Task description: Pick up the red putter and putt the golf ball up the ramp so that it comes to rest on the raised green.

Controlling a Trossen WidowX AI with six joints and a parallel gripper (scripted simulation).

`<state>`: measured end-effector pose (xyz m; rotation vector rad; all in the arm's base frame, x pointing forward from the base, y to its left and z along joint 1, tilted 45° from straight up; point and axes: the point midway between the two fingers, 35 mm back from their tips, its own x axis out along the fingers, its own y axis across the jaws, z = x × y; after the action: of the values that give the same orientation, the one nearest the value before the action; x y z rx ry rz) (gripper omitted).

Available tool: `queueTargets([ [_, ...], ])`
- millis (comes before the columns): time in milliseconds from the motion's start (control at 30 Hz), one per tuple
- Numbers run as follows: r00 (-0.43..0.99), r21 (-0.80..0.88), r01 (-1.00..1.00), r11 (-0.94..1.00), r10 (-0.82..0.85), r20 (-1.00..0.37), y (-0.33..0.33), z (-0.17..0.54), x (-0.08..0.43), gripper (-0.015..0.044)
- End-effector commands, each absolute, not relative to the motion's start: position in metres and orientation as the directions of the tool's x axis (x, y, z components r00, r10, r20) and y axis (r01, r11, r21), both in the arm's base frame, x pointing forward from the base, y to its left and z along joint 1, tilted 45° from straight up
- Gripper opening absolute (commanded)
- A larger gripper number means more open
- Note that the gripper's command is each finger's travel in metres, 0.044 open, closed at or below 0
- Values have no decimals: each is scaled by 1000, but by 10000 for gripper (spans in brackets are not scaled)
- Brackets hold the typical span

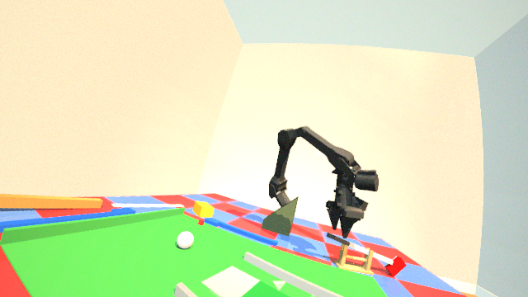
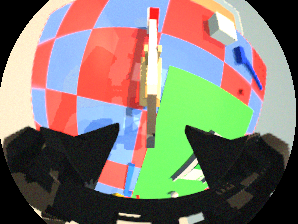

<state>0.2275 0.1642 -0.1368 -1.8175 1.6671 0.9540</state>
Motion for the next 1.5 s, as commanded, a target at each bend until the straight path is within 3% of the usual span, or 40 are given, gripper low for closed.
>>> queueTargets([
  [0, 8, 110, -984, -139, -652, -758, 159, -140, 225, 440],
  [1200, 8, 109, -984, -138, -654, -757, 126, -173, 226, 440],
  [1467, 9, 101, -986, -133, -646, -763, 129, -172, 228, 230],
])
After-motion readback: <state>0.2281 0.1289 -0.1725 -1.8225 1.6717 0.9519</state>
